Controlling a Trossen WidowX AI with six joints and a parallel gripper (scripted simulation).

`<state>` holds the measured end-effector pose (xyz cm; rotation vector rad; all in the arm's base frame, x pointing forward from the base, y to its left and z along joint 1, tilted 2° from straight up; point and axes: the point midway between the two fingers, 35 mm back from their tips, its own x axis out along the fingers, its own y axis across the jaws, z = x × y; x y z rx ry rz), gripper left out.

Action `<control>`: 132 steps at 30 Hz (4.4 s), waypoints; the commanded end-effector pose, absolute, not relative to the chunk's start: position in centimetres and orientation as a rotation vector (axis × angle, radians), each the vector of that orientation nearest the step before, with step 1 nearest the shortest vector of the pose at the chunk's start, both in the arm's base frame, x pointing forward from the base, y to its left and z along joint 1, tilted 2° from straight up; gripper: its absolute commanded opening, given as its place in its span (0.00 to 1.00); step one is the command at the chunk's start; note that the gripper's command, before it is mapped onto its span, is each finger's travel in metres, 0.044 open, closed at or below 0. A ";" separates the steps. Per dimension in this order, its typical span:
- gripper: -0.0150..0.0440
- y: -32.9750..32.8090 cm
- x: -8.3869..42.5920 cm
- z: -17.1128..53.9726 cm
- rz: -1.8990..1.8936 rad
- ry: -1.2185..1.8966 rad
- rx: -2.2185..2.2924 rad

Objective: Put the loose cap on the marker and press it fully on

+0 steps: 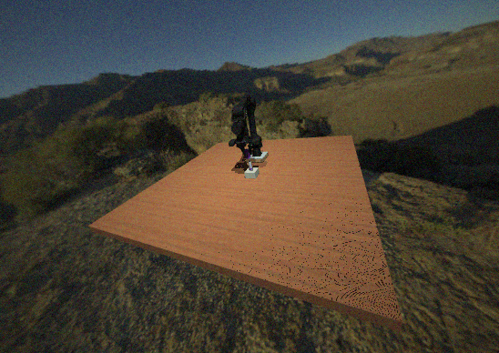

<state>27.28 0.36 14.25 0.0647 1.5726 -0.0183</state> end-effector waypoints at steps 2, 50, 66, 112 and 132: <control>0.25 0.7 27.3 14.4 -0.020 1.566 0.073; 0.25 0.9 27.5 7.4 -0.020 1.566 0.073; 0.25 1.0 28.4 5.2 -0.019 1.566 0.073; 1.00 0.7 29.2 12.0 -0.023 1.564 0.070; 0.25 0.9 26.9 14.9 -0.119 1.565 0.173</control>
